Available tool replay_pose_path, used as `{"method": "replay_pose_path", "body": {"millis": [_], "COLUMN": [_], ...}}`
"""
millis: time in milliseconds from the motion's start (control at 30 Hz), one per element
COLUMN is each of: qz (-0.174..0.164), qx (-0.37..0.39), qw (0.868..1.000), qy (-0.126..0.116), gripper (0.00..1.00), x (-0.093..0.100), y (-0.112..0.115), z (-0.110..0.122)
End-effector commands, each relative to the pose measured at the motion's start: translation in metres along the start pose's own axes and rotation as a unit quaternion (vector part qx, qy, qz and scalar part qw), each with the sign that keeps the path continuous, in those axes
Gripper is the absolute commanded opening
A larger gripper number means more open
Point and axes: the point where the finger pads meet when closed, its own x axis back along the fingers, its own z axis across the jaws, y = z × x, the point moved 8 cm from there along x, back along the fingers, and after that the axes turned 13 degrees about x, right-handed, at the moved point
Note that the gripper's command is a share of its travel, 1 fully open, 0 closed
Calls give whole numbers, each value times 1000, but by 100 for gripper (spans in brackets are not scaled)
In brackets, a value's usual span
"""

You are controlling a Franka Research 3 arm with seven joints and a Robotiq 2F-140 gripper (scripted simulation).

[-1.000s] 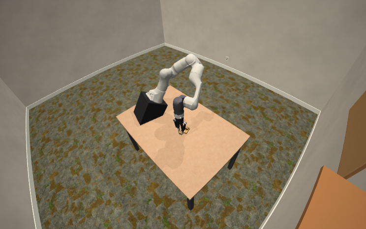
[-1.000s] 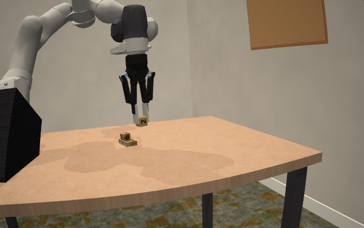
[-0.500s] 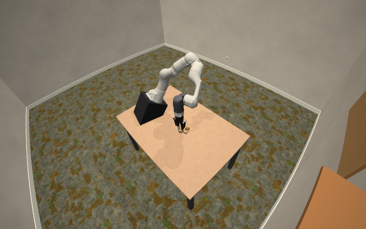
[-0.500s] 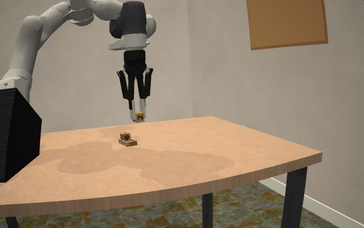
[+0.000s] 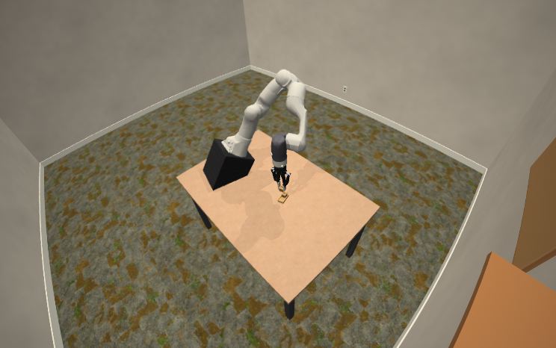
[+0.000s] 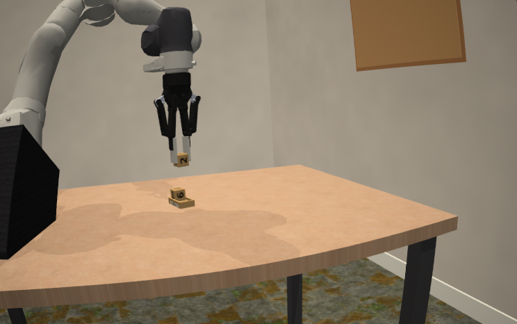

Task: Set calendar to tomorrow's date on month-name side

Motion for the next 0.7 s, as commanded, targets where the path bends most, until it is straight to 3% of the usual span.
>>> {"method": "replay_pose_path", "body": {"millis": [0,333,667], "qz": [-10,-10,-10], "qx": [-20,-21,-21], "qw": [1000,1000,1000], "qy": [-6,-6,-7], "gripper": [17,17,17], "x": [2,-2,-27], "y": [3,3,3], "z": [-3,-2,-3]}}
